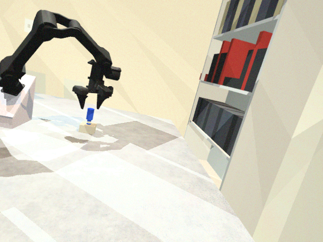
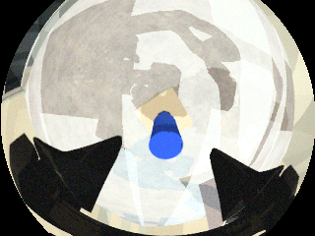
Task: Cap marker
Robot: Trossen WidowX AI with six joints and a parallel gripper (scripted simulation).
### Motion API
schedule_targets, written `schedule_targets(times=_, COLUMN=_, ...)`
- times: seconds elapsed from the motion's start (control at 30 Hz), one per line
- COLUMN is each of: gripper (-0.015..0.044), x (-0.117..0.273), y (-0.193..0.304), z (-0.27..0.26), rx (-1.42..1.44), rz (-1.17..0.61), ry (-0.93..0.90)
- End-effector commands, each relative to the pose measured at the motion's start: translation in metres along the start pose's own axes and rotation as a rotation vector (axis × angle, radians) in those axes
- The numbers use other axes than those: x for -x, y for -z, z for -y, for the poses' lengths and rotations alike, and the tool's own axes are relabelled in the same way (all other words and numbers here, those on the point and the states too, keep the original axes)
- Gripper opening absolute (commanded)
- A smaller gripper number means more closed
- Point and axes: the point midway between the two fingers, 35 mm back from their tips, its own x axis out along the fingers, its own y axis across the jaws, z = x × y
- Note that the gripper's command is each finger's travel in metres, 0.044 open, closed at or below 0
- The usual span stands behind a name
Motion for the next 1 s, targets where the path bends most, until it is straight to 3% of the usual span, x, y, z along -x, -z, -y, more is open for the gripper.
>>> schedule_targets(times=0.0, gripper=0.0440, x=0.0414, y=-0.0011, z=-0.0009, rx=-0.012, rz=0.013, ry=-0.029)
schedule_targets(times=0.17, gripper=0.0440, x=0.0414, y=-0.0011, z=-0.0009, rx=-0.012, rz=0.013, ry=-0.029)
schedule_targets(times=0.5, gripper=0.0177, x=0.0319, y=-0.0004, z=-0.0011, rx=0.686, rz=0.025, ry=-0.019)
schedule_targets(times=0.73, gripper=0.0000, x=0.0317, y=-0.0004, z=-0.0011, rx=0.700, rz=0.025, ry=-0.019)
schedule_targets(times=0.97, gripper=0.0000, x=0.0317, y=-0.0004, z=-0.0011, rx=0.700, rz=0.025, ry=-0.019)
